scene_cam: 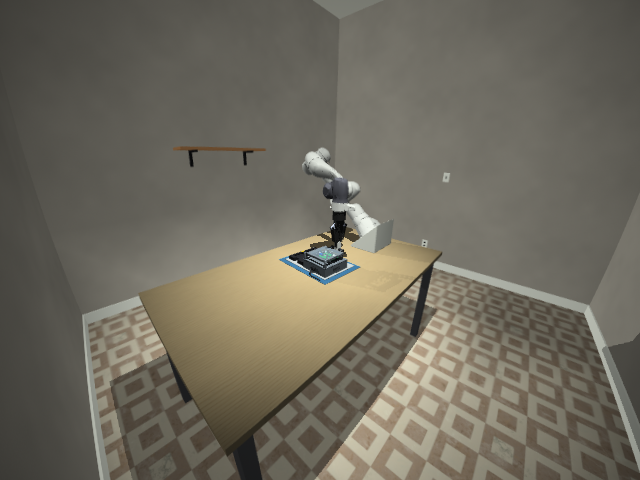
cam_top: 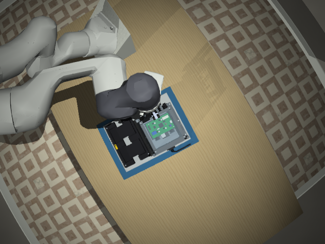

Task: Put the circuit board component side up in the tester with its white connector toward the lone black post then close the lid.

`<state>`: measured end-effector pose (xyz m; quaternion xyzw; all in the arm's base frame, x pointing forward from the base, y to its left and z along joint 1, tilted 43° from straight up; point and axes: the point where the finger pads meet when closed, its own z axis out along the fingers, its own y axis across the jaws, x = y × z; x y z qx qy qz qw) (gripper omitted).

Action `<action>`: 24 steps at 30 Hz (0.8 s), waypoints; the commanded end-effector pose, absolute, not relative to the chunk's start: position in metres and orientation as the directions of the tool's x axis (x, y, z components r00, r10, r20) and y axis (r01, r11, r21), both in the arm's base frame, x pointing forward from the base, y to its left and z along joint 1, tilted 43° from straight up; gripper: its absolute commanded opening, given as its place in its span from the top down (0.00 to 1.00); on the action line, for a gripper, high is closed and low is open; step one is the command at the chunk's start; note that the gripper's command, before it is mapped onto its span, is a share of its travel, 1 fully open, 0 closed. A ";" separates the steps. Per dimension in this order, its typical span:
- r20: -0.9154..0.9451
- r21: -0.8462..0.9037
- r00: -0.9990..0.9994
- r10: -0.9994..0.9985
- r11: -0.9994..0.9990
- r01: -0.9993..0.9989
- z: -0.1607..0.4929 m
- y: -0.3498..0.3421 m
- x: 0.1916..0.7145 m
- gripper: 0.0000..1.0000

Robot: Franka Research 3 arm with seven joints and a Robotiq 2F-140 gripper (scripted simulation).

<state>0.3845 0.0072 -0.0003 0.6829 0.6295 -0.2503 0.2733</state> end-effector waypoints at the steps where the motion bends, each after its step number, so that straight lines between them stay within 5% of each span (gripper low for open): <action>1: -0.685 0.059 0.085 0.723 -0.062 0.996 -0.003 0.003 0.386 1.00; 24: -0.685 0.059 0.085 0.723 -0.062 0.996 -0.005 0.001 0.385 1.00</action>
